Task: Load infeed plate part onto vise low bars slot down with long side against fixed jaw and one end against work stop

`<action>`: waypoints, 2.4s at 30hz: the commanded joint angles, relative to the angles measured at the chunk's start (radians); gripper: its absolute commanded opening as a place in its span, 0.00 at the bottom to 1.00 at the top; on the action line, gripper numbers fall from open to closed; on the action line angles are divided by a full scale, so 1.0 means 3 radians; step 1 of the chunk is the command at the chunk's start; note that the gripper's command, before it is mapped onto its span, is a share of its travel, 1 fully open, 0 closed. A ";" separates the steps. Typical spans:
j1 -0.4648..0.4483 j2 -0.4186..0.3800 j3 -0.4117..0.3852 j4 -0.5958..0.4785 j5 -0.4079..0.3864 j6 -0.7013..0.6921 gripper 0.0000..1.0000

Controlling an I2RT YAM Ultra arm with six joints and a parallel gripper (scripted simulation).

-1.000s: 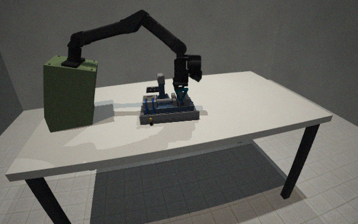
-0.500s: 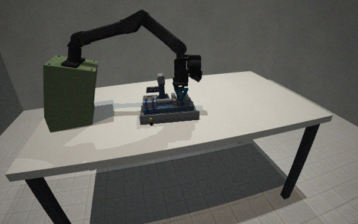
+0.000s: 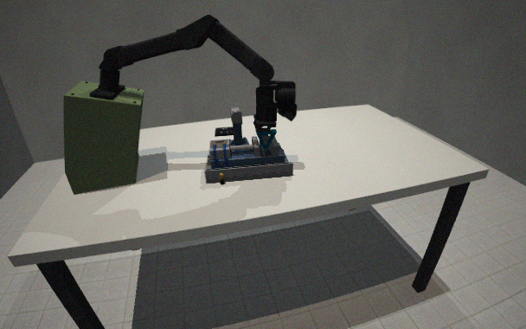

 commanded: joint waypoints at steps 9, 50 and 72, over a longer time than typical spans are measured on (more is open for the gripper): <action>0.0017 -0.0107 0.0126 0.0058 0.0008 0.0016 0.00; 0.0017 -0.0107 0.0126 0.0058 0.0008 0.0015 0.74; 0.0011 -0.0149 0.0118 0.0004 0.0007 0.0011 0.74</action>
